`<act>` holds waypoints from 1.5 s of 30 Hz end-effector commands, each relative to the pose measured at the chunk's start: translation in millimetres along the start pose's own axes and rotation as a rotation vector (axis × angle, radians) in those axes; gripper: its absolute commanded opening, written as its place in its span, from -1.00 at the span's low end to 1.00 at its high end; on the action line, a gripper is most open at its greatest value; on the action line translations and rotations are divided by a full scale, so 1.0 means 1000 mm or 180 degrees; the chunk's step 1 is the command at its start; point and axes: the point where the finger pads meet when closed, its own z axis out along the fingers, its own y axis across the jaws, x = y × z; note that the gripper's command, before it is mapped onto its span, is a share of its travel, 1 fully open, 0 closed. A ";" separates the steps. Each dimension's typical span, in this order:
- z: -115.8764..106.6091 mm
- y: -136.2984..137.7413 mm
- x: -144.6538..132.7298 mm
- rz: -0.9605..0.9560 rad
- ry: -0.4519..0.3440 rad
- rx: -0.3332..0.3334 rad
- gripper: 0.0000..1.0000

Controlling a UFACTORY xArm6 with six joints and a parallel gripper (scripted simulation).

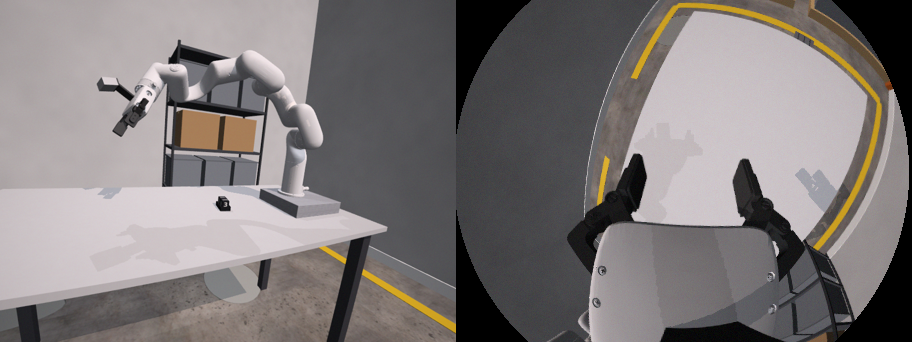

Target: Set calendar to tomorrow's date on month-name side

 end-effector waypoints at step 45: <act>-0.027 -0.033 -0.199 -0.1842 -0.1281 -0.0317 1.00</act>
